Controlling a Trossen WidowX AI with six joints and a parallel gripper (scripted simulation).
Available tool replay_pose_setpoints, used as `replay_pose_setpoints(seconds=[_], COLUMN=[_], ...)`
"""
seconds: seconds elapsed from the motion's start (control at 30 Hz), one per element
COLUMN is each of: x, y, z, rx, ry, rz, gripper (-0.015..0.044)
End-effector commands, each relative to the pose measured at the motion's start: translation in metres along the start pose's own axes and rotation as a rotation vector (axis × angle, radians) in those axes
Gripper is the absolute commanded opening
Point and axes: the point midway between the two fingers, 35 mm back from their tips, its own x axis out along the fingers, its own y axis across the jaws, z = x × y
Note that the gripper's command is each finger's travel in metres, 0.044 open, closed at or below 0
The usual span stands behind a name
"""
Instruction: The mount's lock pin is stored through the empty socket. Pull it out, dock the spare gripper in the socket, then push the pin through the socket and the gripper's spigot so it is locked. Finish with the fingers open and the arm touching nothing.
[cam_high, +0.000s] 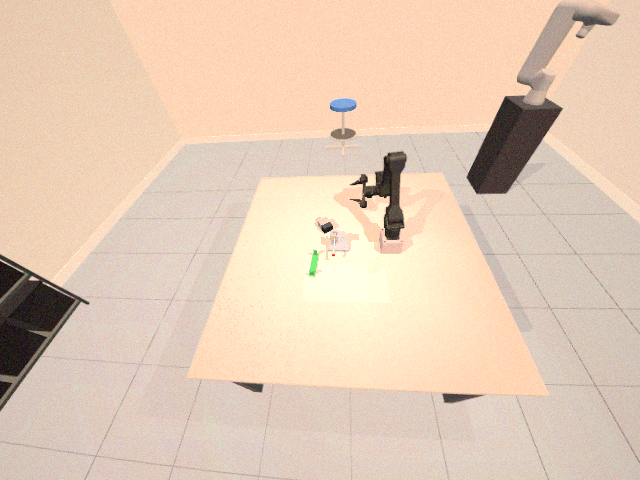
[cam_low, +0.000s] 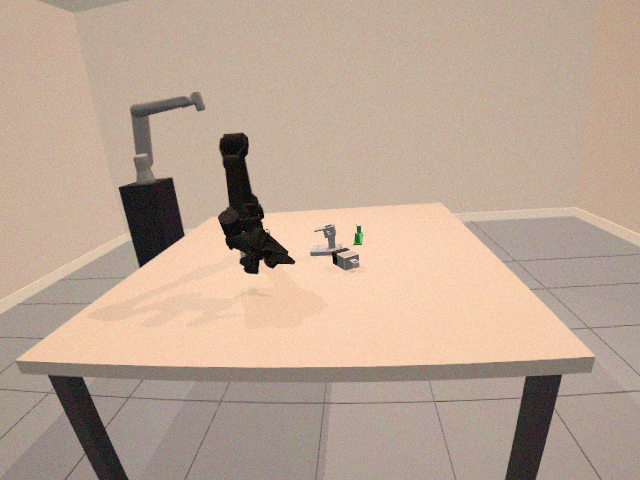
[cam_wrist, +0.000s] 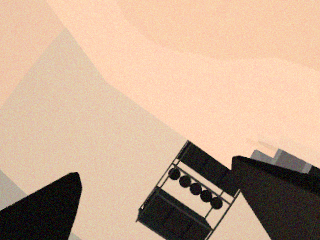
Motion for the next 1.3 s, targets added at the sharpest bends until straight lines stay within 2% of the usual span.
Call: replay_pose_setpoints(seconds=[0.0, 0.1, 0.37, 0.57, 0.9, 1.27], x=[0.002, 0.026, 0.097, 0.128, 0.136, 0.101], y=[-0.001, -0.010, -0.049, -0.089, -0.147, -0.206], z=[-0.001, -0.013, -0.065, -0.114, -0.187, -0.264], rx=[-0.010, -0.149, -0.659, -1.060, -1.615, -2.242], ry=[-0.001, -0.003, 0.085, 0.227, 0.534, 1.065], rz=[-0.005, -0.074, -0.336, -0.524, -0.739, -0.887], gripper=[0.0374, 0.0300, 0.0300, 0.0300, 0.0300, 0.0300])
